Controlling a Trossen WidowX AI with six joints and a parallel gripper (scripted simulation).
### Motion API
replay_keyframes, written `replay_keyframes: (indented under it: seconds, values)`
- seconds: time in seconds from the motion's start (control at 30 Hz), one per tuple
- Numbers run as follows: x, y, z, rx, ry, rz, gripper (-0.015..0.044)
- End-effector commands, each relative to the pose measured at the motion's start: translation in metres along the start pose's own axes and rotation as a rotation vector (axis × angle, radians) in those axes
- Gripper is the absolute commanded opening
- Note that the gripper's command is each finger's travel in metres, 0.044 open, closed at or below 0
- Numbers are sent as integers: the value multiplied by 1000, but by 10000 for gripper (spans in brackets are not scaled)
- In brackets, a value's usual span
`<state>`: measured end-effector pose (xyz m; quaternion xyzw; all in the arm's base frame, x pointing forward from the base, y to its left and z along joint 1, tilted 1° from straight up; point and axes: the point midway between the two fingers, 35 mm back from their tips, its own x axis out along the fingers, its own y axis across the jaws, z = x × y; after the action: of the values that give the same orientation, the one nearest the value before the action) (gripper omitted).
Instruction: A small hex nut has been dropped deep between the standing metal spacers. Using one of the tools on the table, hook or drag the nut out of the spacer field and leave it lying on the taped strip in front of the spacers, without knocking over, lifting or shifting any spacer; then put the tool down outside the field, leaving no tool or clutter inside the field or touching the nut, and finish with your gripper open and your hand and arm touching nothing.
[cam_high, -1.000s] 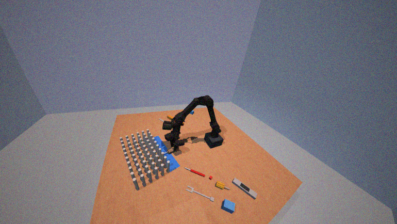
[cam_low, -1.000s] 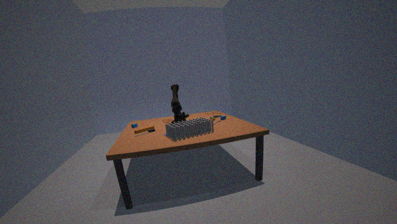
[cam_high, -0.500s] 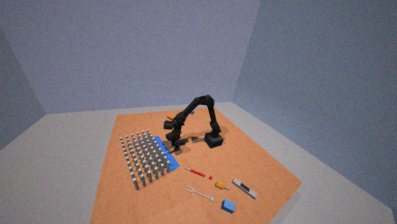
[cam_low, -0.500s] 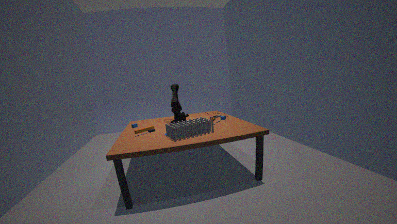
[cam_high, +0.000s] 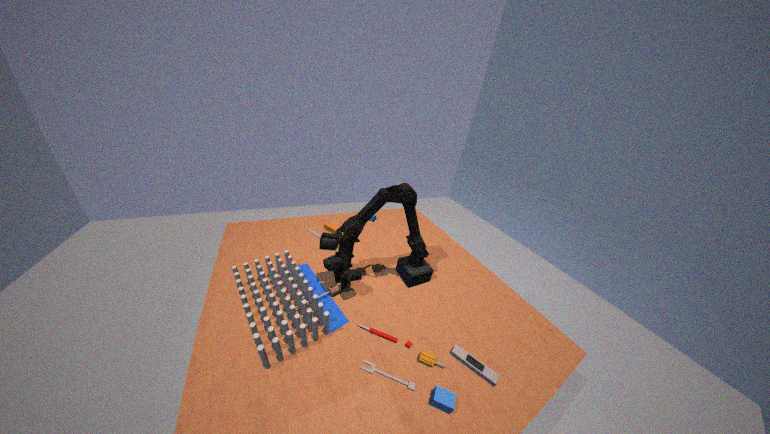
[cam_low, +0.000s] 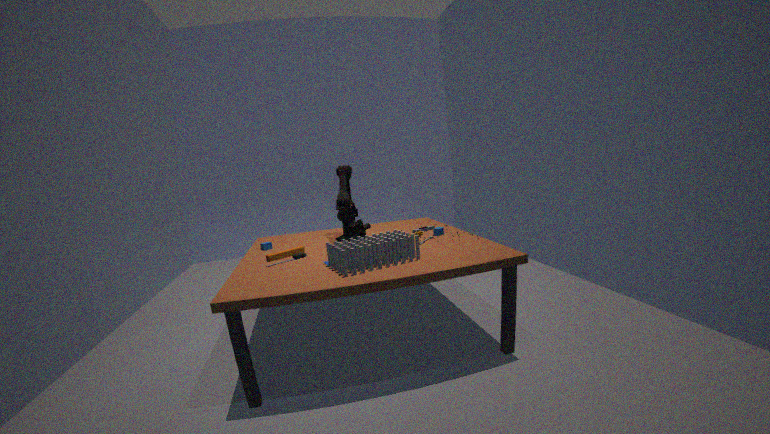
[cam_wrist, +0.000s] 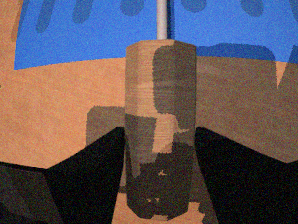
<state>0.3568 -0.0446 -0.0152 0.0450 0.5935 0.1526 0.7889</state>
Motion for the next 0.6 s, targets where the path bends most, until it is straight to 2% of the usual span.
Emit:
replay_keyframes:
  seconds: [0.0, 0.57]
  values:
    - [-1, 1, -4, -3, 0, 2, 0]
    - [-4, 1, -14, -3, 1, 1, 0]
